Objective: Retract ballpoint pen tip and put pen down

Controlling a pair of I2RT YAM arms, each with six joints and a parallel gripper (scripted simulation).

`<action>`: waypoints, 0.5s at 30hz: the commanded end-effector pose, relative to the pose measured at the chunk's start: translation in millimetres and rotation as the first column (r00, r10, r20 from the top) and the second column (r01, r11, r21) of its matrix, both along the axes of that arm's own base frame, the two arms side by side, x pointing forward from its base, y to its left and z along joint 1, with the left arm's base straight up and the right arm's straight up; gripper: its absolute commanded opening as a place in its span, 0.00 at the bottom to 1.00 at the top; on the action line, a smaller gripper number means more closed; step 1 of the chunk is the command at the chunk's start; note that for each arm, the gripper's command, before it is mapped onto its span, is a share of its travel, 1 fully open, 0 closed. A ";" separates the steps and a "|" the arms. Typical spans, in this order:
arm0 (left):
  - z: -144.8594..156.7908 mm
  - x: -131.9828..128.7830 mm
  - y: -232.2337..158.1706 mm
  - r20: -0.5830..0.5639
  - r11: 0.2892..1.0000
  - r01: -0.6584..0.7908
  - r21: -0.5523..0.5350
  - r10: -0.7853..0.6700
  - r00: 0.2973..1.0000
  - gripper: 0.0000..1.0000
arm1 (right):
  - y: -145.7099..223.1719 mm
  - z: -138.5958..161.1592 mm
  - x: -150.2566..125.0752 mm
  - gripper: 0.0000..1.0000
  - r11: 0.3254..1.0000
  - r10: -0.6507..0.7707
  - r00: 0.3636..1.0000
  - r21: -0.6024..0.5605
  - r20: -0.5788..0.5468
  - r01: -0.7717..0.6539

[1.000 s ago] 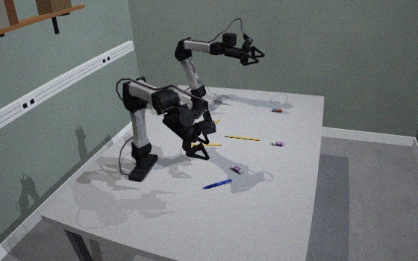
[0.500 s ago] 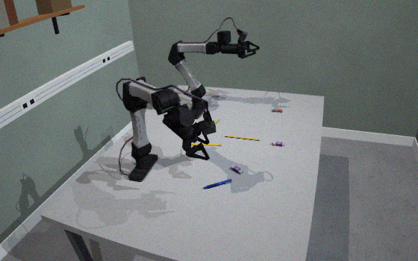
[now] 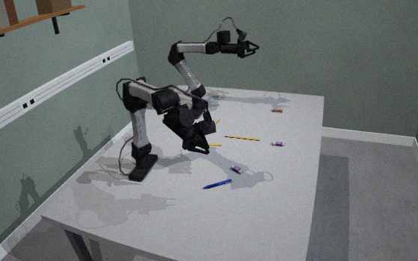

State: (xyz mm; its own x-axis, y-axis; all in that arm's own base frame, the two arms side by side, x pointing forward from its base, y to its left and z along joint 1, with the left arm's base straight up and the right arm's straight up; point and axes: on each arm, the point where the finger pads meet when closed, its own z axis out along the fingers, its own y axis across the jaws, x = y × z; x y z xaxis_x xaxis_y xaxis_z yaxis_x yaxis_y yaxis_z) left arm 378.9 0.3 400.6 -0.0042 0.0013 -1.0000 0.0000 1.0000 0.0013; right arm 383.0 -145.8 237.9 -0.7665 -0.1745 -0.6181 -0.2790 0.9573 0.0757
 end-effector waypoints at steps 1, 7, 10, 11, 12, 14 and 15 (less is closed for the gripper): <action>3.6 0.9 -3.1 0.011 1.000 0.006 -0.004 -0.006 1.000 1.00 | -0.2 5.0 0.7 0.28 1.000 0.000 1.000 -0.008 0.014 0.000; 9.5 0.5 -1.9 0.022 1.000 0.000 -0.008 0.000 1.000 1.00 | 4.5 -26.4 2.4 0.28 1.000 0.015 0.997 0.024 -0.071 -0.013; 9.2 0.5 -1.9 0.021 1.000 0.000 -0.007 0.000 1.000 1.00 | 4.3 -30.0 4.9 0.28 1.000 0.018 0.997 -0.002 -0.082 -0.018; 9.2 0.5 -1.9 0.021 1.000 0.000 -0.007 0.000 1.000 1.00 | 4.3 -30.0 4.9 0.28 1.000 0.018 0.997 -0.002 -0.082 -0.018; 9.2 0.5 -1.9 0.021 1.000 0.000 -0.007 0.000 1.000 1.00 | 2.2 -20.0 11.6 0.28 0.999 0.020 0.998 -0.034 -0.052 -0.021; 9.2 0.5 -1.9 0.021 1.000 0.000 -0.007 0.000 1.000 1.00 | 8.8 -45.2 10.1 0.28 0.998 0.036 0.992 -0.038 -0.124 -0.041; 9.2 0.5 -1.9 0.021 1.000 0.000 -0.007 0.000 1.000 1.00 | 11.2 -51.0 11.8 0.28 0.998 0.037 0.989 -0.050 -0.146 -0.045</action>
State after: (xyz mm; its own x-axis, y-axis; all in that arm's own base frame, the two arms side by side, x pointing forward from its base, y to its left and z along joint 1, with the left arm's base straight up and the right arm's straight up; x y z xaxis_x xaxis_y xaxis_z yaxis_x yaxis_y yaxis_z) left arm 378.9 0.0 400.8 -0.0031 0.0012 -1.0000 0.0007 1.0000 0.0012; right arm 388.6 -137.3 214.3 -0.8038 -0.2071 -0.5577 -0.2972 0.9519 0.0748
